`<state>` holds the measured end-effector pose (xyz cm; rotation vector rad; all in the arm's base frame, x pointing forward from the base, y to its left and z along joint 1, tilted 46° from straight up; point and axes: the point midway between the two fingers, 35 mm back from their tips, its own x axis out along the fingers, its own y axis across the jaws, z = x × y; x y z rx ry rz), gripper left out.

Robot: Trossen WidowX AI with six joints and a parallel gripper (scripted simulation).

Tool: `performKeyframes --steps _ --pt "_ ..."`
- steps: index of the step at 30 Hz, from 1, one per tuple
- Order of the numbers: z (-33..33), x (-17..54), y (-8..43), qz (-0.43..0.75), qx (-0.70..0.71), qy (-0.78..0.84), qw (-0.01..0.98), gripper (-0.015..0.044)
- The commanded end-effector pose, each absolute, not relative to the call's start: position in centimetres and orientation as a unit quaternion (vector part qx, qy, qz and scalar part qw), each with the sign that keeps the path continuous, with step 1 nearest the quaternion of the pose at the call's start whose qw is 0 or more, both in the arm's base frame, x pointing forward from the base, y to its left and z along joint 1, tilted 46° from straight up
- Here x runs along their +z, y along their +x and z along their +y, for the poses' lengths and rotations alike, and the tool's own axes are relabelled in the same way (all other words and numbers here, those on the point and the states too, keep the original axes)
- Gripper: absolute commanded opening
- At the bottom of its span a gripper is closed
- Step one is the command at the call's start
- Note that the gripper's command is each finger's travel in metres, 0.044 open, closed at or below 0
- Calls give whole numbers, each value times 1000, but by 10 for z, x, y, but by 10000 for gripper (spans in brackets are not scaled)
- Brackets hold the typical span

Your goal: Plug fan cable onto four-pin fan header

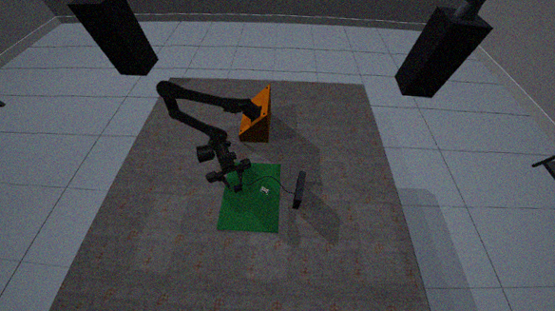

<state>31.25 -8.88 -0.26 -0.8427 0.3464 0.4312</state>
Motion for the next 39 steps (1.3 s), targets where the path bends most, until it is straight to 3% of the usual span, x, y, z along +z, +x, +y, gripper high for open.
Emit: performKeyframes --steps 1,21,39 --pt "-86 5 301 166 210 -403 875 205" --pt "-74 33 256 166 209 -401 876 205" --pt "-73 5 273 312 214 -304 875 205"
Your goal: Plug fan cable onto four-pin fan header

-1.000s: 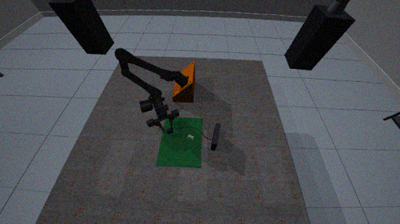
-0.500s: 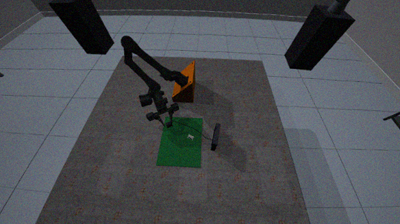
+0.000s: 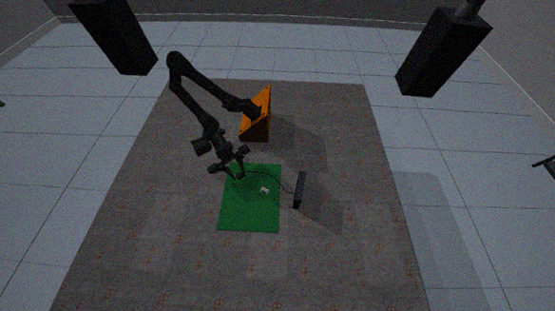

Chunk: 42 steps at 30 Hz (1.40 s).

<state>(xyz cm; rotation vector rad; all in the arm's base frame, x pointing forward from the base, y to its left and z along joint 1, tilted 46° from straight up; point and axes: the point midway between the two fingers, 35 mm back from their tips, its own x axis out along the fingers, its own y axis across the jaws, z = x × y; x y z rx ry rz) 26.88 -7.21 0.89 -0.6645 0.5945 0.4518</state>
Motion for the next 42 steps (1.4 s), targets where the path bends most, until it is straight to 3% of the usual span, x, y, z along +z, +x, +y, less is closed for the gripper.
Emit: performKeyframes --steps 1,42 --pt "-72 4 274 320 213 -299 873 205" --pt "-55 -18 278 618 108 -239 741 205"
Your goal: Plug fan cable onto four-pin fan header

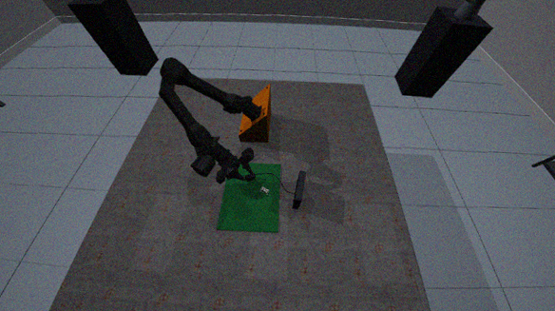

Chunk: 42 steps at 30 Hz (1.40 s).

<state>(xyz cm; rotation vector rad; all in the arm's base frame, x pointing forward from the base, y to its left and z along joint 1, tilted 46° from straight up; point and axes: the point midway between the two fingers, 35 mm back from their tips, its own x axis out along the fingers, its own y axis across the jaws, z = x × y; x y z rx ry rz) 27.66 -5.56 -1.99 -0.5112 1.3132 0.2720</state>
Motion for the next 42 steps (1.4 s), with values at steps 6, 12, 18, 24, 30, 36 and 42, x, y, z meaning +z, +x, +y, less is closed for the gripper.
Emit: performKeyframes --steps 6,12,18,24,30,36,42 --pt "-53 -13 278 647 80 -252 716 205" --pt "-51 -7 277 669 50 -269 691 205" --pt "-48 2 278 685 18 -292 667 205" --pt "-45 12 279 695 -15 -319 645 205" --pt "-41 24 281 697 -48 -349 624 205" --pt "-37 38 285 693 -79 -380 608 205" --pt "-31 52 289 682 -110 -414 593 205"
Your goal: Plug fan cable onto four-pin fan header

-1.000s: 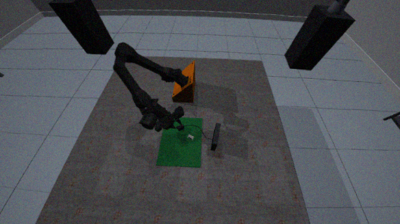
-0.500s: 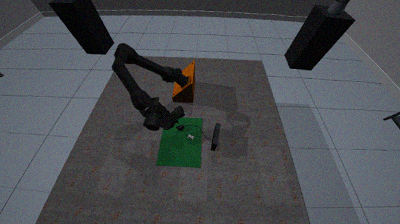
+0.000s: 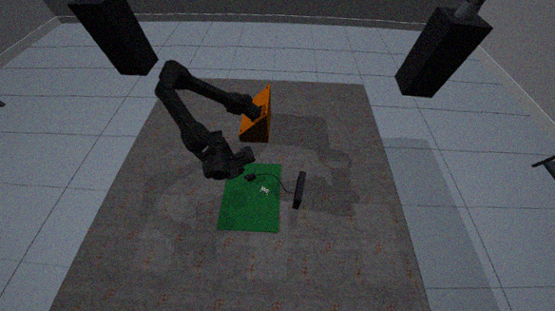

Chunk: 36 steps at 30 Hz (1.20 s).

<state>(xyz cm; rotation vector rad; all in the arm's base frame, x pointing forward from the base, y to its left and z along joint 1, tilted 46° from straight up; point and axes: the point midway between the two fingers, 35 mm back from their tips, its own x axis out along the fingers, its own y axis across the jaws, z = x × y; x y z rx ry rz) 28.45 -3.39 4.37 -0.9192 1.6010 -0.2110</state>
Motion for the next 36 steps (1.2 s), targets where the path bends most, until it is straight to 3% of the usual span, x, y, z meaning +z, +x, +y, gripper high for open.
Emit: performKeyframes --steps 1,6,15,36 --pt "-30 55 290 680 -115 -419 591 205" --pt "-30 53 288 682 -108 -417 591 205" --pt "-30 53 288 682 -108 -417 591 440" --pt "-30 53 288 682 -108 -417 591 440"
